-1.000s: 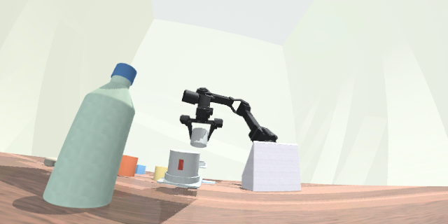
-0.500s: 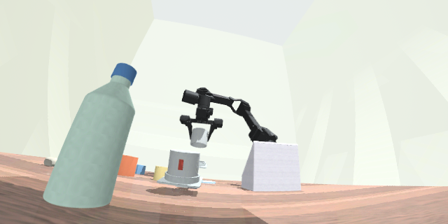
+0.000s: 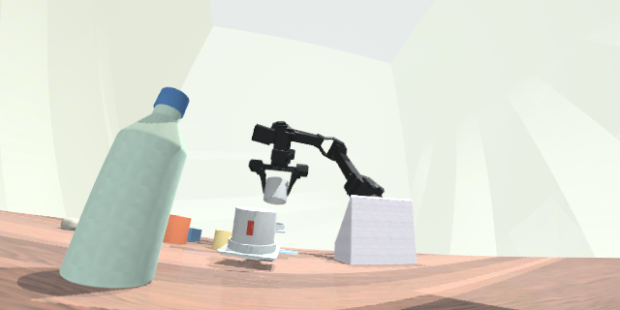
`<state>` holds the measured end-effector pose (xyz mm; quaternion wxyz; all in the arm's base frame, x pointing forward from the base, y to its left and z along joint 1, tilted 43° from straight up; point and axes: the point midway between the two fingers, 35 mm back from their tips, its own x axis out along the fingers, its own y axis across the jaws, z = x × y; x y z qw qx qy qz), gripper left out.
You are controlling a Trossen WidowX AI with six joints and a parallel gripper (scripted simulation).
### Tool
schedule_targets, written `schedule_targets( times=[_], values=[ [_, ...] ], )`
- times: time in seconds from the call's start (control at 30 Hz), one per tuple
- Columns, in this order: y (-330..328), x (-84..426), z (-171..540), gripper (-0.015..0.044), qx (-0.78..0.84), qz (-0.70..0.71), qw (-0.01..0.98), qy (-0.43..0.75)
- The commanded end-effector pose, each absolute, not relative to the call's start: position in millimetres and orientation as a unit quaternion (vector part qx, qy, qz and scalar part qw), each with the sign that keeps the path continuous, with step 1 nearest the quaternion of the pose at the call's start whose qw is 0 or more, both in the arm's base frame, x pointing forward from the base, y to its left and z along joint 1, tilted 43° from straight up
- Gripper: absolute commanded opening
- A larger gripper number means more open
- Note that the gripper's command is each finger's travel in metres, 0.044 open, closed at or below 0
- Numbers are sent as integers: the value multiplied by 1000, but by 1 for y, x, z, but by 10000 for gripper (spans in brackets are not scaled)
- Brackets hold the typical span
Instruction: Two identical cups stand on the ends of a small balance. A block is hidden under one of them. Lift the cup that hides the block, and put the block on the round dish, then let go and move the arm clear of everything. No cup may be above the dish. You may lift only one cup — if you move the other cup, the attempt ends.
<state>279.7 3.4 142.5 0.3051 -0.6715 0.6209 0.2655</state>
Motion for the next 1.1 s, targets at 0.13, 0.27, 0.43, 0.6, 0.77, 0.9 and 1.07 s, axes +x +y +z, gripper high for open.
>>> schedule_targets(
  times=[0.13,0.27,0.43,0.6,0.77,0.9,1.07],
  values=[
    [4,280,142,0,-672,266,305,620],
    [4,280,142,0,-672,266,305,620],
    [4,280,142,0,-672,266,305,620],
    [4,280,142,0,-672,266,305,620],
    [-3,279,143,0,-670,269,307,621],
    [-20,276,146,0,-663,277,313,621],
    [-42,270,150,0,-657,285,320,620]
  ],
)
